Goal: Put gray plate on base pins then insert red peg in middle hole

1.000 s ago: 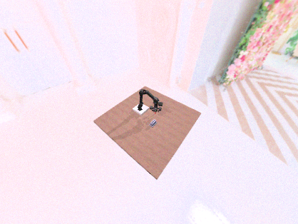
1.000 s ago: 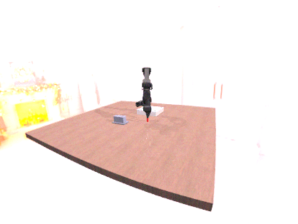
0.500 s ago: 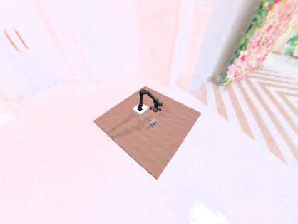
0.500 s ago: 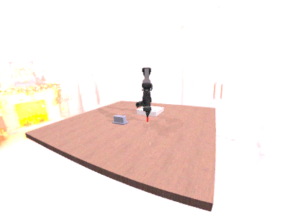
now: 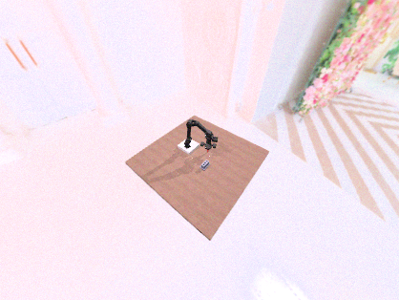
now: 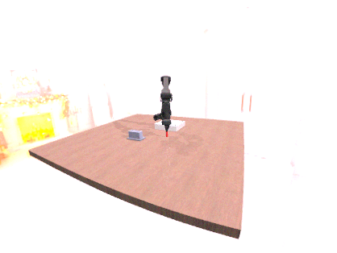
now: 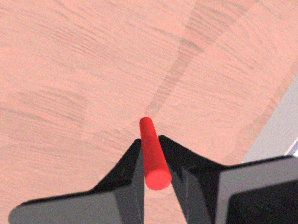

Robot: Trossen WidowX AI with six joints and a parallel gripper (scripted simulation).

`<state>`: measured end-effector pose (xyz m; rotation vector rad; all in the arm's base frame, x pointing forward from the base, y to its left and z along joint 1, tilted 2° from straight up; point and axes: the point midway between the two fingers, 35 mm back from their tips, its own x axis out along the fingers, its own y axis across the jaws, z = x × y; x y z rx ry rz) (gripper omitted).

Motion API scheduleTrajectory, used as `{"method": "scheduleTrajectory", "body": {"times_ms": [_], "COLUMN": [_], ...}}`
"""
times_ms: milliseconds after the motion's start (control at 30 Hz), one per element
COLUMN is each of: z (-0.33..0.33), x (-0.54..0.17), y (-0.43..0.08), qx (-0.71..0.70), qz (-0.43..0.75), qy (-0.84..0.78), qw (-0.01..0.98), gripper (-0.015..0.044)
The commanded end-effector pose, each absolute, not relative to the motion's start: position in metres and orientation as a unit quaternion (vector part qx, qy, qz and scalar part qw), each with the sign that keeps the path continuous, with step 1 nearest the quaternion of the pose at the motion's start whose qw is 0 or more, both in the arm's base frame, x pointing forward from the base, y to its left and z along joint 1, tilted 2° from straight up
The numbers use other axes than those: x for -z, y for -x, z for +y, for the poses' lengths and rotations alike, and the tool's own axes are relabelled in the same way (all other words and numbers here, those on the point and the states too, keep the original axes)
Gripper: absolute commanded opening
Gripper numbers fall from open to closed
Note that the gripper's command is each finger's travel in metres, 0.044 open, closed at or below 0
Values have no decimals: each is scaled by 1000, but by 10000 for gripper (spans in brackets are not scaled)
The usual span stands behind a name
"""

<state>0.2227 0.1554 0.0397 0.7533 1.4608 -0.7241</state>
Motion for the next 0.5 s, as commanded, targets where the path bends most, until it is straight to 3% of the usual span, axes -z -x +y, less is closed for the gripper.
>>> {"method": "scheduleTrajectory", "body": {"times_ms": [0,467], "z": [158,158], "x": [-53,-98], "y": [-226,-229], "qx": [312,312], "qz": [635,635], "qy": [-333,-333], "qw": [623,623], "gripper": [0,0]}}
